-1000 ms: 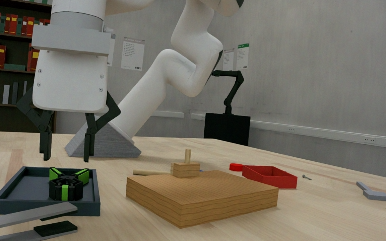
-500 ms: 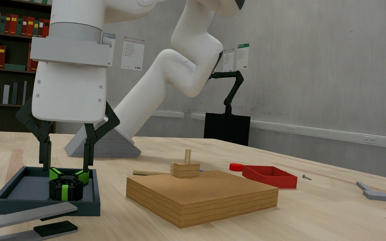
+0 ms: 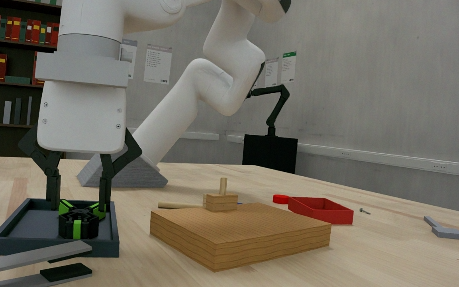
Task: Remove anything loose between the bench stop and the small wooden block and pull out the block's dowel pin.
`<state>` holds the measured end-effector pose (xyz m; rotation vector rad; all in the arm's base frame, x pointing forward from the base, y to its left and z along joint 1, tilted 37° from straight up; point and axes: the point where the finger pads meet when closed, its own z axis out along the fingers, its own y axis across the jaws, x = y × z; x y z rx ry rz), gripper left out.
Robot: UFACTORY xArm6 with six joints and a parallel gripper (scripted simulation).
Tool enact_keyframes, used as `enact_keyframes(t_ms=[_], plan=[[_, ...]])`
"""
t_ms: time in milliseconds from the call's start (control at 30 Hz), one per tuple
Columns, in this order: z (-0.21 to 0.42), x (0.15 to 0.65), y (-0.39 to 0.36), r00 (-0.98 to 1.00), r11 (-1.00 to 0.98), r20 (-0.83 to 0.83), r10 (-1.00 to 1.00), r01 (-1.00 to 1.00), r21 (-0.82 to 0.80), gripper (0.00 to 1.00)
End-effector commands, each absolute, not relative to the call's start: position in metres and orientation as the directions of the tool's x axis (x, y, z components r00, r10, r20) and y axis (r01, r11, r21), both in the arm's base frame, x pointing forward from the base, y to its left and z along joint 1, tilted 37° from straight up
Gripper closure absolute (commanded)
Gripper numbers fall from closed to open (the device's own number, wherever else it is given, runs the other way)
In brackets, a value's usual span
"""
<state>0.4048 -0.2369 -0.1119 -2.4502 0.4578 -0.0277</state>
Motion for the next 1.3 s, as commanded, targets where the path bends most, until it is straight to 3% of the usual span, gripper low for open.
enact_keyframes(t_ms=[0, 1267], plan=[[-0.1112, 0.4061, -0.2385, 0.939, -0.738, -0.087, -0.333, -0.317, -0.596, 0.45], [-0.1197, 0.4075, -0.2323, 0.939, -0.738, -0.087, -0.333, -0.317, -0.596, 0.45]])
